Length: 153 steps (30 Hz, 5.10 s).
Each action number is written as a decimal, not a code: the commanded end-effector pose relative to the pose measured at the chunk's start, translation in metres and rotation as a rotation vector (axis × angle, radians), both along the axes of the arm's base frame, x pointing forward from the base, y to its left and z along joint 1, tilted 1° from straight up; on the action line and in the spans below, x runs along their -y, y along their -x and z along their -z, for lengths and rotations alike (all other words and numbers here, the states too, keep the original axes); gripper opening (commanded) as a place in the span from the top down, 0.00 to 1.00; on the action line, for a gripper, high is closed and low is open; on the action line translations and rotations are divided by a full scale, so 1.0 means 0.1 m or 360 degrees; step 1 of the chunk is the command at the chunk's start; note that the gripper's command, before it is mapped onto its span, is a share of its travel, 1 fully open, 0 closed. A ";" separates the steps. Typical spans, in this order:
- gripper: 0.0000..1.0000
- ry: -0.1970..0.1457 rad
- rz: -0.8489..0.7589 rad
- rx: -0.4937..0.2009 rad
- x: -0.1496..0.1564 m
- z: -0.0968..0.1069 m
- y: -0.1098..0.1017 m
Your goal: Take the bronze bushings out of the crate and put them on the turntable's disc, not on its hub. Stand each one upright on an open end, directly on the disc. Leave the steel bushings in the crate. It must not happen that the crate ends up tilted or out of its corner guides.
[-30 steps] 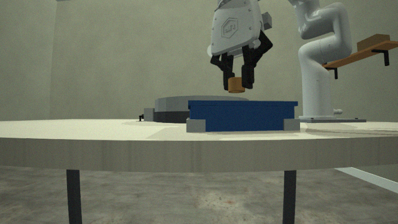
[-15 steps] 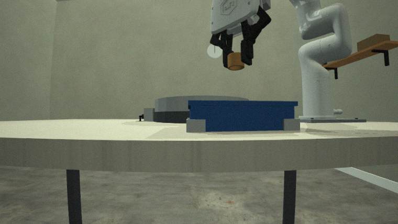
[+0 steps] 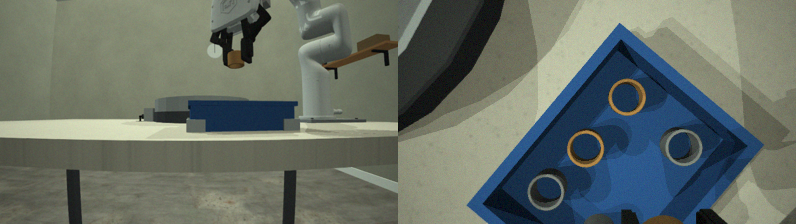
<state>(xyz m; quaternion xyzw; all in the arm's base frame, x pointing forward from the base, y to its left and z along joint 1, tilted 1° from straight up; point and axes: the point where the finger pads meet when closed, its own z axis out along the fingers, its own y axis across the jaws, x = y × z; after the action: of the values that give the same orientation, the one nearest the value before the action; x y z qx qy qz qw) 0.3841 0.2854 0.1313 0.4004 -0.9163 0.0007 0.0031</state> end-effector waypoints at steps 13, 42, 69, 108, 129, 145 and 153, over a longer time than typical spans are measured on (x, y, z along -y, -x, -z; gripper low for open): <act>1.00 -0.0004 0.0000 0.0005 0.42 -0.02 -0.01; 1.00 -0.0006 0.0000 0.0003 2.97 -0.05 -0.03; 1.00 -0.0006 0.0000 0.0002 3.16 0.05 -0.03; 1.00 -0.0006 0.0000 0.0002 3.17 0.43 -0.03; 1.00 -0.0006 0.0000 0.0002 3.17 0.57 -0.03; 1.00 -0.0006 0.0000 0.0002 3.17 0.58 -0.03; 1.00 -0.0006 0.0000 0.0002 3.17 0.59 -0.03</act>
<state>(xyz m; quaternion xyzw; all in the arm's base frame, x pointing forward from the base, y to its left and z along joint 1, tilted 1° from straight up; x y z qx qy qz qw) 0.3857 -0.0316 0.0714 0.4004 -0.9163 -0.0017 0.0031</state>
